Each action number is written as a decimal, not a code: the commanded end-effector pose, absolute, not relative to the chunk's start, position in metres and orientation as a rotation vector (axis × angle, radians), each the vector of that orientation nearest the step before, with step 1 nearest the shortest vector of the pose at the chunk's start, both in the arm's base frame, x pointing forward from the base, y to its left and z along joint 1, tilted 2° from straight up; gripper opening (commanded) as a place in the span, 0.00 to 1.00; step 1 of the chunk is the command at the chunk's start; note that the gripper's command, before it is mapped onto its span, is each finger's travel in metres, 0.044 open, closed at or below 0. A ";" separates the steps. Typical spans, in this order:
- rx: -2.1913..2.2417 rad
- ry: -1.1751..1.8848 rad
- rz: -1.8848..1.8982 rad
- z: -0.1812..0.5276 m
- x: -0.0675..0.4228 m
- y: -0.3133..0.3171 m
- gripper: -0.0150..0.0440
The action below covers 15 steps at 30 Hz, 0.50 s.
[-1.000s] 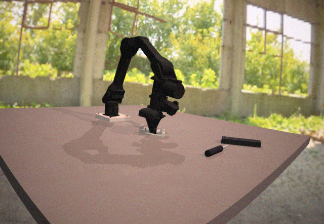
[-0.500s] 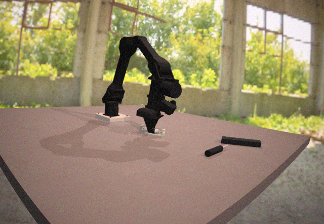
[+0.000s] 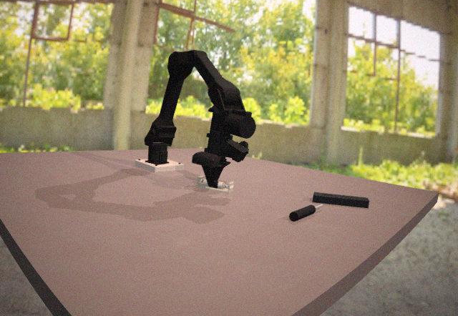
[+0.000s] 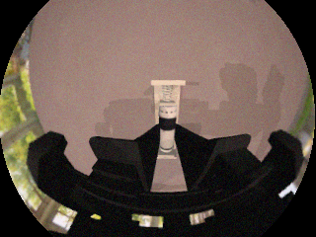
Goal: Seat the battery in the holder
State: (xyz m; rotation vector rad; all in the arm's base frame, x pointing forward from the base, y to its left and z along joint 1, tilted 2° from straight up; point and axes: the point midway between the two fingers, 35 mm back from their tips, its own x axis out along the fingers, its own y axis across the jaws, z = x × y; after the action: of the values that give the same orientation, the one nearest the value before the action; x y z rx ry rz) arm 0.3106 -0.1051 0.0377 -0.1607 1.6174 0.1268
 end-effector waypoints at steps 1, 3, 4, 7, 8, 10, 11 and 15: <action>-0.162 1.618 0.130 0.037 0.310 -0.105 0.40; -0.162 1.618 0.130 0.037 0.310 -0.105 0.49; -0.162 1.618 0.130 0.037 0.310 -0.105 0.53; -0.162 1.618 0.130 0.039 0.310 -0.105 0.53; -0.161 1.618 0.130 0.040 0.310 -0.105 0.53; -0.161 1.618 0.129 0.044 0.310 -0.105 0.53; -0.160 1.618 0.129 0.047 0.310 -0.105 0.53; -0.159 1.618 0.128 0.052 0.310 -0.104 0.53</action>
State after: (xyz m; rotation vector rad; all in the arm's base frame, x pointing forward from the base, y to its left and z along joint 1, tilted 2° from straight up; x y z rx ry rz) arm 0.3088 -0.1045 0.0466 -0.1585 1.6253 0.1300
